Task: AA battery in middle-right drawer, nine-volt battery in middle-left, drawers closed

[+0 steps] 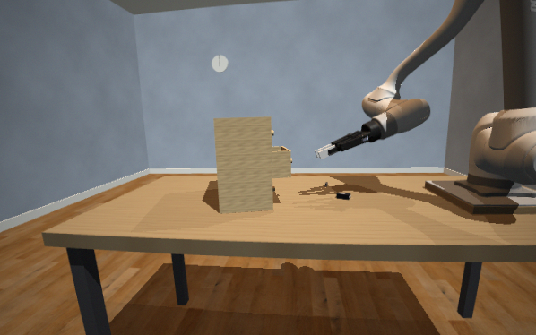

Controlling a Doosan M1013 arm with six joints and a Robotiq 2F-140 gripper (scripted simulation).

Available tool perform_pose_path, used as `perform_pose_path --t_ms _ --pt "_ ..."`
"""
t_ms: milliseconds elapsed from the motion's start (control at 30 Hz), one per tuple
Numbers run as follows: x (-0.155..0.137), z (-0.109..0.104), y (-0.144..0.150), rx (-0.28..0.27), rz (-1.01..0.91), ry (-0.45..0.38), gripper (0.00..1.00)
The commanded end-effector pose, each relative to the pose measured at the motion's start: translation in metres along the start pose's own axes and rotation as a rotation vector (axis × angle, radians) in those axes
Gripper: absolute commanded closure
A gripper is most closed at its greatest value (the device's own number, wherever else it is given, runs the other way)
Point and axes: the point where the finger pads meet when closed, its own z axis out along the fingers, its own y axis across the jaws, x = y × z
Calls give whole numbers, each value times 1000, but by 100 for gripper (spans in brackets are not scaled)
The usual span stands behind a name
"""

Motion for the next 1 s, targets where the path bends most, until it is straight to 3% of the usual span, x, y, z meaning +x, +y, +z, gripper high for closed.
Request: perform_pose_path --t_ms 0,967 --pt "3 -3 0 0 0 -23 80" --pt "16 -34 0 1 0 -311 80"
